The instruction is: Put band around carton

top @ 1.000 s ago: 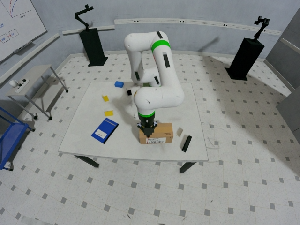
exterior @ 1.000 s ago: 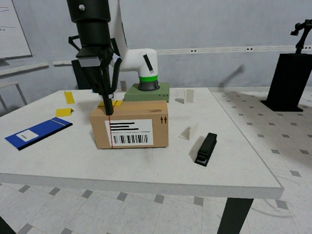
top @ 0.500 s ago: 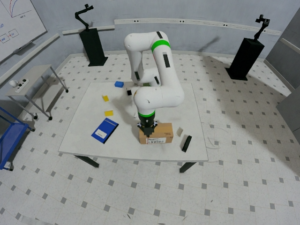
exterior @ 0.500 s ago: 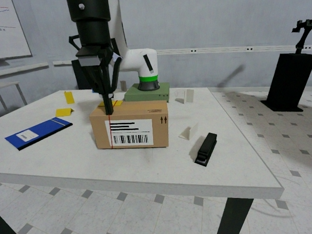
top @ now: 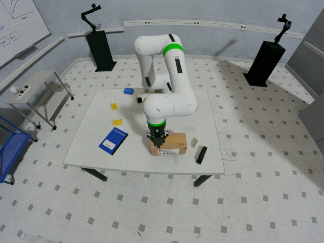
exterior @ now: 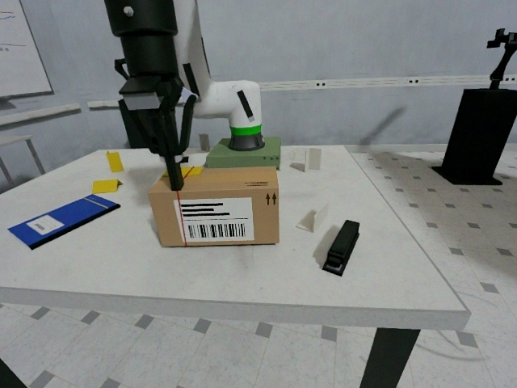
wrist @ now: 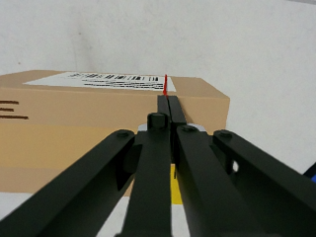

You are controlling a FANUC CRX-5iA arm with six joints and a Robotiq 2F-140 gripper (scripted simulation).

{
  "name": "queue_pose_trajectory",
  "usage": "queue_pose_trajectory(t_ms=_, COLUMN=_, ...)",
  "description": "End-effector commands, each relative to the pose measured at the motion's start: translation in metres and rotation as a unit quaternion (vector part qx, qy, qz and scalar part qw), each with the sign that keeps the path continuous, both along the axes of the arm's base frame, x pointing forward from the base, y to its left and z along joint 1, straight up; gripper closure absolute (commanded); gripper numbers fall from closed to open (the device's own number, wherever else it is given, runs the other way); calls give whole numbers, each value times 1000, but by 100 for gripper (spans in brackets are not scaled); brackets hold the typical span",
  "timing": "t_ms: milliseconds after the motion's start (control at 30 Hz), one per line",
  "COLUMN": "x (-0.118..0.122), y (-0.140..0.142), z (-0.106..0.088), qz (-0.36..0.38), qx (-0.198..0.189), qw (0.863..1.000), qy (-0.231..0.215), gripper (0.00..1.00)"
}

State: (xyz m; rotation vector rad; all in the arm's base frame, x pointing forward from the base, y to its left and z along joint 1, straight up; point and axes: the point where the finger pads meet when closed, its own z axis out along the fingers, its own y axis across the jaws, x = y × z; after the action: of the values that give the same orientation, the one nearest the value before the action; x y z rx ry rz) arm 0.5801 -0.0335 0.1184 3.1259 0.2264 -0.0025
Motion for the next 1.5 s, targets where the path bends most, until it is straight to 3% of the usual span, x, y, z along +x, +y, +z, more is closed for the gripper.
queue_pose_trajectory(t_ms=0, x=1, y=-3, z=1, qz=0, qx=0, qw=1000, qy=-1, gripper=90)
queue_pose_trajectory(t_ms=1200, x=1, y=-1, z=1, qz=0, qx=0, qw=1000, qy=-1, gripper=90)
queue_pose_trajectory(t_ms=1233, x=1, y=-1, z=1, qz=0, qx=0, qw=1000, qy=-1, gripper=82)
queue_pose_trajectory(t_ms=1467, x=1, y=-1, z=1, qz=0, qx=0, qw=1000, qy=-1, gripper=82)
